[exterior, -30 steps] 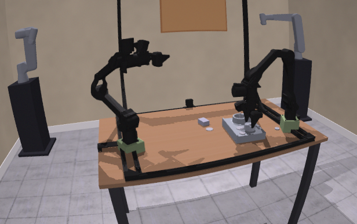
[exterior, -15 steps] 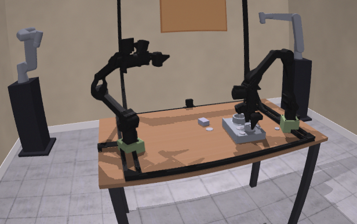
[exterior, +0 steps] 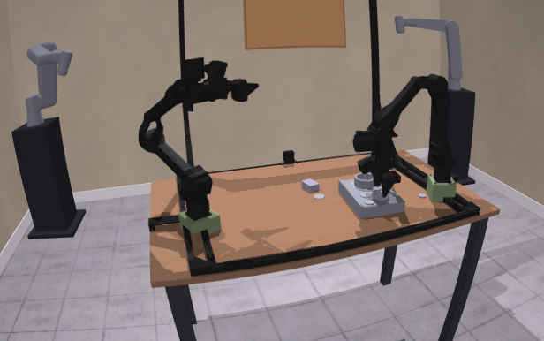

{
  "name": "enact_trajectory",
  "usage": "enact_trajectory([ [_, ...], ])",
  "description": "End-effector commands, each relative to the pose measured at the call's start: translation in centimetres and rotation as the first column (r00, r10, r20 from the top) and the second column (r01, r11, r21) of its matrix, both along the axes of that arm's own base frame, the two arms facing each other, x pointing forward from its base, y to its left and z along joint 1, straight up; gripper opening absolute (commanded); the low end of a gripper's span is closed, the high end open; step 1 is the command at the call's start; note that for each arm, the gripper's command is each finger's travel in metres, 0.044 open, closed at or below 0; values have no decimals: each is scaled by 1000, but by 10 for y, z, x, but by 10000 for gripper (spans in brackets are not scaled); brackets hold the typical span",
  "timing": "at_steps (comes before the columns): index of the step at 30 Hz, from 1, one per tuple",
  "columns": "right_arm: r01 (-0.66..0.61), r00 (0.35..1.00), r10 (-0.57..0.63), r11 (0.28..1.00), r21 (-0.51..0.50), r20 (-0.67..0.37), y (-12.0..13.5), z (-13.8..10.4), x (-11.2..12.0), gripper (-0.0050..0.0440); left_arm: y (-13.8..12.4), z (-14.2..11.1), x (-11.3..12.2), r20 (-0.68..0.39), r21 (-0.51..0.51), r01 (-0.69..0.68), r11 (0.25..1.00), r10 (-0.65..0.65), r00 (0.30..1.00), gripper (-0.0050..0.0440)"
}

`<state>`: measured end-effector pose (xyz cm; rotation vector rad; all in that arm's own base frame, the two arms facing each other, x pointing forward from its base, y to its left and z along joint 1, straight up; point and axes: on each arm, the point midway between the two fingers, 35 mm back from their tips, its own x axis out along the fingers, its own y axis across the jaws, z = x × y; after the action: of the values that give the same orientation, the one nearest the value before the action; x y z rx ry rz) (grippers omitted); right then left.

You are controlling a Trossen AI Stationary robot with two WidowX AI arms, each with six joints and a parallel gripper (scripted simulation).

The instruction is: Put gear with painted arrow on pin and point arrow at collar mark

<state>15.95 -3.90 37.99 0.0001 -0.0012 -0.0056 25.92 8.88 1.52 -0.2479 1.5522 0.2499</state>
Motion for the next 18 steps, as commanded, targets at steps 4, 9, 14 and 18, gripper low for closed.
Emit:
enact_trajectory([
  [4,-5,1000,5,1000,1,0,1,0,0,400,0,13,1,-4,-2,2,1000,-2,1000,169],
  [9,-5,1000,5,1000,1,0,1,0,0,400,0,44,1,-4,-2,2,1000,-2,1000,49],
  [14,-5,1000,5,1000,1,0,1,0,0,400,0,59,-1,-4,-2,2,1000,-2,1000,0],
  [18,-5,1000,5,1000,1,0,1,0,0,400,0,59,-1,-4,-2,2,1000,-2,1000,0],
])
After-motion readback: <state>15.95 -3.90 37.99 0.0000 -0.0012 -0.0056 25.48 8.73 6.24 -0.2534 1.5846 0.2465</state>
